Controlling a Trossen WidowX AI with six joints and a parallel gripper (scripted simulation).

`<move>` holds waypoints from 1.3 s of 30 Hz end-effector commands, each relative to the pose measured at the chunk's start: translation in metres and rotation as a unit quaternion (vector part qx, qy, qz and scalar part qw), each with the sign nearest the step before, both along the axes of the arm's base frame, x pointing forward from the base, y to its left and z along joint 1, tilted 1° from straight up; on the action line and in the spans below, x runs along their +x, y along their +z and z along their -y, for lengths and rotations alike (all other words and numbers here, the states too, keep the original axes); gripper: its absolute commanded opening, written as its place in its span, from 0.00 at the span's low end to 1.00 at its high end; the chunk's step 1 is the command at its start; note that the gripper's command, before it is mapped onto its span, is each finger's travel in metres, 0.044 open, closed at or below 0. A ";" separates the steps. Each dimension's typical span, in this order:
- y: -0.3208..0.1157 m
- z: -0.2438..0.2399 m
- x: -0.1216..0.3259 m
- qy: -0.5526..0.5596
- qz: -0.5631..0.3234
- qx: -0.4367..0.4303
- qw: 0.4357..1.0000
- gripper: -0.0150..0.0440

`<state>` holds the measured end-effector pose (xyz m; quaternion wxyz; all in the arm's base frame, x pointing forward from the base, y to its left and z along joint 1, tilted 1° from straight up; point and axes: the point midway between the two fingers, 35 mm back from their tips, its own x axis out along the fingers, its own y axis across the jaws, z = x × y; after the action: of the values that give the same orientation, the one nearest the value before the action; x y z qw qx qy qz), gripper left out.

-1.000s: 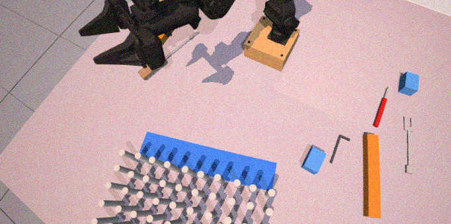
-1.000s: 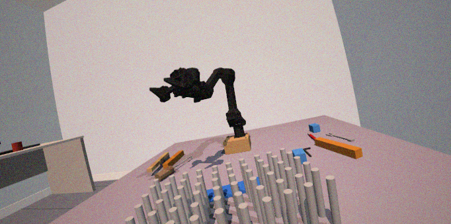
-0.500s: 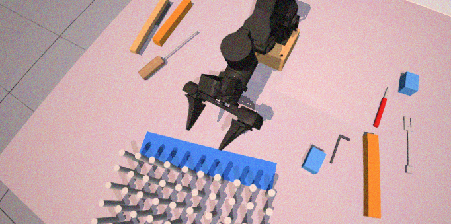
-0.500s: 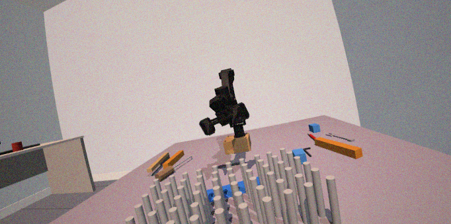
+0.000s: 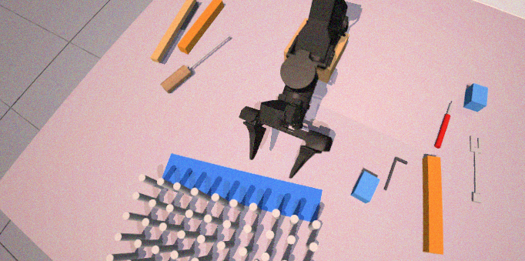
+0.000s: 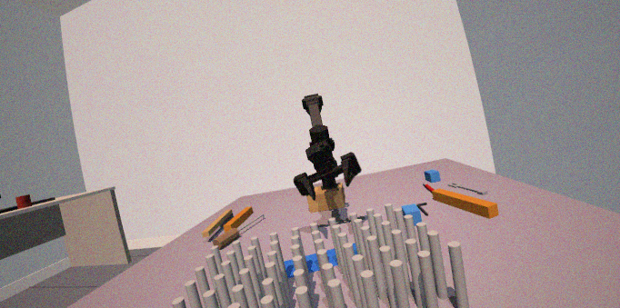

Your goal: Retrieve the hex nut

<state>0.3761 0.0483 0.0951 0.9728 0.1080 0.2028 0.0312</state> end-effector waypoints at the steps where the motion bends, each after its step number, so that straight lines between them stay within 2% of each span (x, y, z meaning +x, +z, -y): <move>1: -0.001 0.000 0.000 -0.002 -0.001 0.001 1.000 1.00; 22: -0.001 0.000 0.000 -0.002 -0.001 0.001 1.000 1.00; 24: -0.003 0.008 0.005 -0.023 -0.016 0.022 0.999 1.00; 26: -0.009 0.030 0.020 -0.083 -0.053 0.082 0.992 1.00; 31: -0.024 0.100 0.046 -0.264 -0.132 0.242 0.924 1.00; 35: -0.033 0.159 0.050 -0.407 -0.166 0.357 0.825 1.00; 39: -0.038 0.203 0.045 -0.507 -0.174 0.433 0.725 1.00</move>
<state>0.4253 -0.0939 0.0622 0.7748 0.4892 0.2815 -0.2849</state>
